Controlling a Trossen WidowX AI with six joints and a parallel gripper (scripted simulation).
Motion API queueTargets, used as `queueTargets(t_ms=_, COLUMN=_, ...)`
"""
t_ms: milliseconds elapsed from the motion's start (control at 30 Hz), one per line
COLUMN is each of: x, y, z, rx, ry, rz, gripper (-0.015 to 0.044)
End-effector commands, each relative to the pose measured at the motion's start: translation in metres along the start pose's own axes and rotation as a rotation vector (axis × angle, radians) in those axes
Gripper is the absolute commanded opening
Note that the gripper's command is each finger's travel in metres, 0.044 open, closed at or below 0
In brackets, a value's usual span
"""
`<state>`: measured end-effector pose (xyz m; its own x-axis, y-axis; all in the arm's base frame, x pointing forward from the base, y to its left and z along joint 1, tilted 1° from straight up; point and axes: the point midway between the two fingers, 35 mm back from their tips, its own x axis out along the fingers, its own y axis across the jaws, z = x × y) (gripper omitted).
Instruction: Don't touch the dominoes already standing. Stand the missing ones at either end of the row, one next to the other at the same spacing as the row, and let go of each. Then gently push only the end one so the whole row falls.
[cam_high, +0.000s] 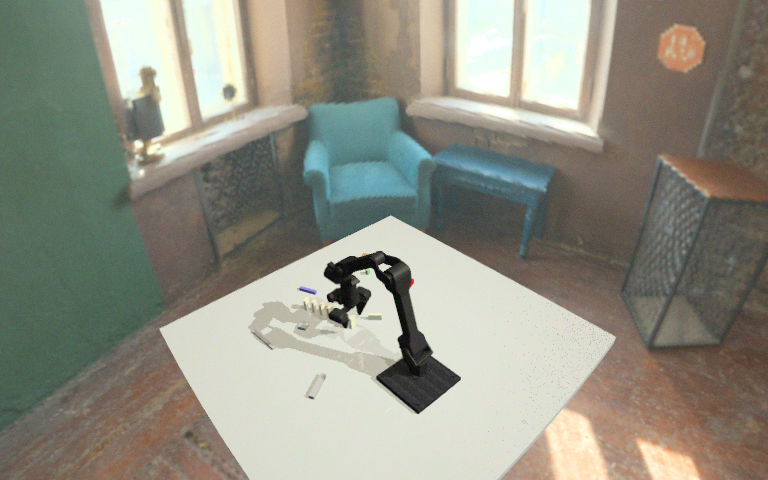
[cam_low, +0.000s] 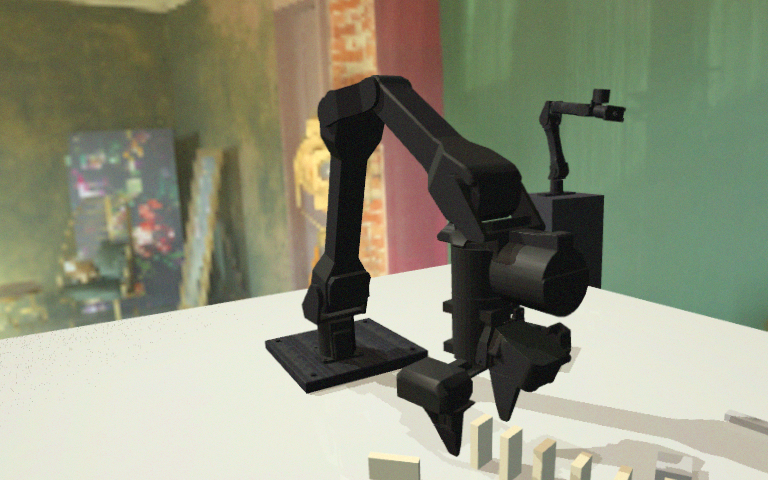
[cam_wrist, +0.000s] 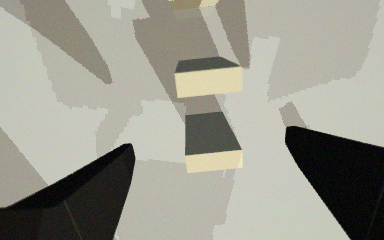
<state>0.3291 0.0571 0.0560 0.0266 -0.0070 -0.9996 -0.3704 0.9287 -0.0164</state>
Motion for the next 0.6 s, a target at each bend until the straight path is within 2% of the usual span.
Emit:
queueTargets(t_ms=0, x=-0.008, y=0.000, z=0.002, rx=0.004, ry=-0.001, rz=0.000, gripper=0.0440)
queueTargets(t_ms=300, x=-0.121, y=0.000, z=0.002, rx=0.000, ry=0.000, rz=0.000, gripper=0.0440)
queueTargets(t_ms=467, x=-0.130, y=0.000, z=0.000, rx=0.000, ry=0.000, rz=0.000, gripper=0.0440)
queueTargets(t_ms=567, x=-0.116, y=-0.014, z=-0.003, rx=-0.103, ry=0.000, rz=-0.001, gripper=0.0440)
